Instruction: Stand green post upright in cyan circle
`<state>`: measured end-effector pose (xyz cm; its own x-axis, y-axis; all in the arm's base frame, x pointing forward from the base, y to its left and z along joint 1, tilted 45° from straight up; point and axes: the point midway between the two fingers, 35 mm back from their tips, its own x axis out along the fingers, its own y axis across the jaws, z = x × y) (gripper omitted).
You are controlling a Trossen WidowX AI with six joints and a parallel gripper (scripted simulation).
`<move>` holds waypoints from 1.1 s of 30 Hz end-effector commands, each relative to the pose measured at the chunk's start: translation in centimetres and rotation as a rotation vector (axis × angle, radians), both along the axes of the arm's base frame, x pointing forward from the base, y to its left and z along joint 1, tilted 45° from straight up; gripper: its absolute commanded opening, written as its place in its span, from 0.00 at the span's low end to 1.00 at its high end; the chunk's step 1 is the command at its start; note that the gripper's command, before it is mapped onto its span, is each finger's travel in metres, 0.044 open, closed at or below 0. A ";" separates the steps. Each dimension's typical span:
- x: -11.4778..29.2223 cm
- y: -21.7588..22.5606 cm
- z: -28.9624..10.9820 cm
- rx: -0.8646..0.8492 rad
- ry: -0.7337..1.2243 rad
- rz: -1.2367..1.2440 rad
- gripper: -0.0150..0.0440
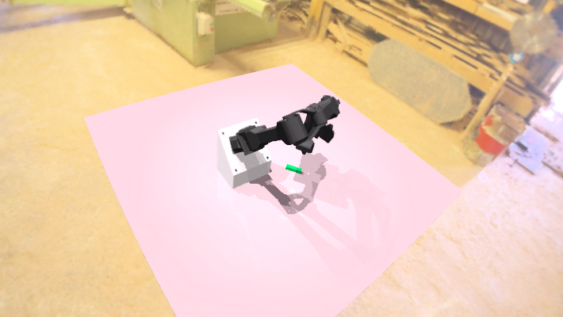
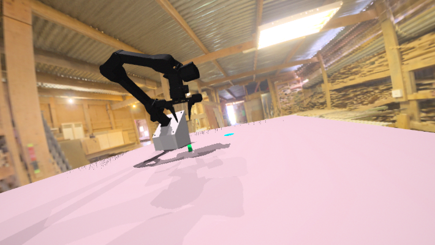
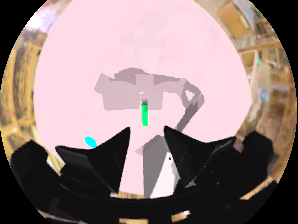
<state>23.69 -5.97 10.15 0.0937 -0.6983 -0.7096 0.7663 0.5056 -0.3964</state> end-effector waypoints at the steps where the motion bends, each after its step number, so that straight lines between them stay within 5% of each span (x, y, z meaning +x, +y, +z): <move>1: 0.2 -0.5 -1.1 0.007 0.021 0.005 0.65; 8: 1.0 -7.5 -8.1 0.001 0.020 0.006 0.65; 18: 0.8 -8.2 -8.6 -0.004 0.020 0.006 0.65; 26: 0.8 -8.2 -8.6 -0.004 0.020 0.006 0.29; 33: 0.9 -7.7 -8.3 0.001 0.022 0.006 0.29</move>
